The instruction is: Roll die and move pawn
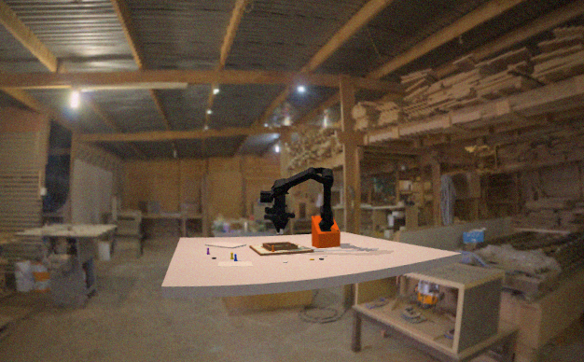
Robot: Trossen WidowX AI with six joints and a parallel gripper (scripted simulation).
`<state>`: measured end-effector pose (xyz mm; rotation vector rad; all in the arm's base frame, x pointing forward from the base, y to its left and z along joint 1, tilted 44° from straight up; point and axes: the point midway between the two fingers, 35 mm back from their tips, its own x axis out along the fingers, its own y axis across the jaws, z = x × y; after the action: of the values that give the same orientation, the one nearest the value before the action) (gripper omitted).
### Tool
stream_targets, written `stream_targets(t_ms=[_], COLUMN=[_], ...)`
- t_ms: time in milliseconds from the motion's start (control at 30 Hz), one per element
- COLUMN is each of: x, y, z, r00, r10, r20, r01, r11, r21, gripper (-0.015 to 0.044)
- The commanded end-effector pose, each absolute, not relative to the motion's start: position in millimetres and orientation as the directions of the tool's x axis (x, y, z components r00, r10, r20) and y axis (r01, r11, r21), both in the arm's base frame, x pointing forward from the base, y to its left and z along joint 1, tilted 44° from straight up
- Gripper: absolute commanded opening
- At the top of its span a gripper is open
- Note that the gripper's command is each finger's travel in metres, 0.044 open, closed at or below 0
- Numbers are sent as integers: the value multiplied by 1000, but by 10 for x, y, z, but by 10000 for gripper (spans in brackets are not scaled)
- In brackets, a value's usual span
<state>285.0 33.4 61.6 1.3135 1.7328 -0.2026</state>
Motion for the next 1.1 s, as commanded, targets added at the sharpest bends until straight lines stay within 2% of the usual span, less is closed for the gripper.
stream_targets(t_ms=[0,400,633,1067], x=[2828,2738,2728,2624], y=[238,4,-6,56], z=[463,87,64,-55], r00=[-10,-12,-15,-114], r10=[676,684,681,344], r20=[-736,-729,-732,-932], r01=[902,999,1000,993], r11=[325,40,25,76], r21=[286,20,3,-94], gripper=[0,0,0,0])
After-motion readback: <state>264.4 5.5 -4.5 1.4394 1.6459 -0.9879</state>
